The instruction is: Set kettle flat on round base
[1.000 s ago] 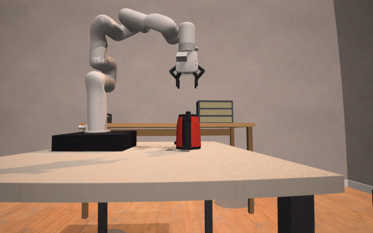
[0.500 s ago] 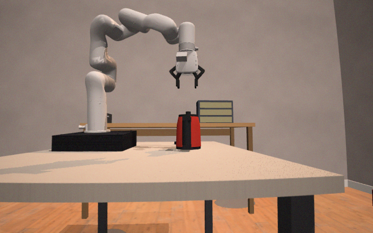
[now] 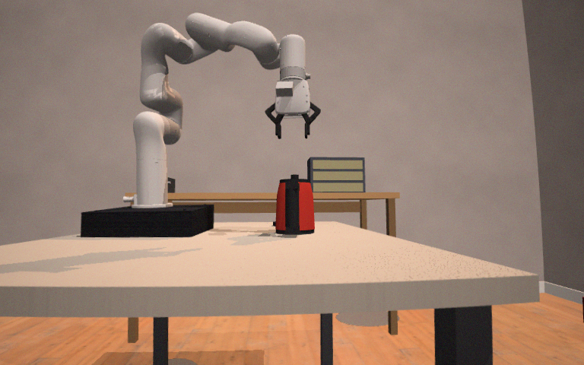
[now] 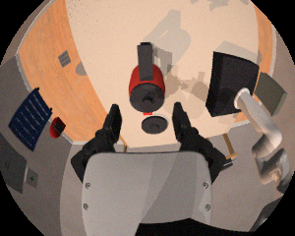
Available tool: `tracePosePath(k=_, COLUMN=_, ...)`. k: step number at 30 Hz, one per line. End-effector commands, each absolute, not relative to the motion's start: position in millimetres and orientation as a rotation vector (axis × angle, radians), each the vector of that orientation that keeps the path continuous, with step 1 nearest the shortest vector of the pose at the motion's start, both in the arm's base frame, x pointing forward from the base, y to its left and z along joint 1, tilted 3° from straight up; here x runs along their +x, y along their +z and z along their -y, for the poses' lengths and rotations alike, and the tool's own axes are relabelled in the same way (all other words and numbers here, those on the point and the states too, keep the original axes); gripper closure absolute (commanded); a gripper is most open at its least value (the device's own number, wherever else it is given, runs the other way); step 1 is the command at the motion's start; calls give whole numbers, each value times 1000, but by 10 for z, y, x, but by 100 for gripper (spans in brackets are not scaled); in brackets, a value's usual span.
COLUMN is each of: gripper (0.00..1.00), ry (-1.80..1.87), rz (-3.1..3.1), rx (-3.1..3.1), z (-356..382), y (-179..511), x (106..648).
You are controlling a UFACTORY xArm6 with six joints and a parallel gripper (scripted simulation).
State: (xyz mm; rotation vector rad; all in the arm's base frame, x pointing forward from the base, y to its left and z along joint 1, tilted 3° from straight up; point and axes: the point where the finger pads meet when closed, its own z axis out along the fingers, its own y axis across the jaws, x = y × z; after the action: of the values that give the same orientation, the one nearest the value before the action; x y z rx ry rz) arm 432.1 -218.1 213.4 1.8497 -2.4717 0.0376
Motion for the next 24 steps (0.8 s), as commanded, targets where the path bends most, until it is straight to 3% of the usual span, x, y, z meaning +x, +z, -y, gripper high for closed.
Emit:
tracePosePath(k=1, gripper=19, ry=44, rz=2473, rx=1851, z=2185, y=2142, x=4330)
tracePosePath(k=24, gripper=19, ry=44, rz=2473, rx=1851, z=2224, y=1436, x=4313)
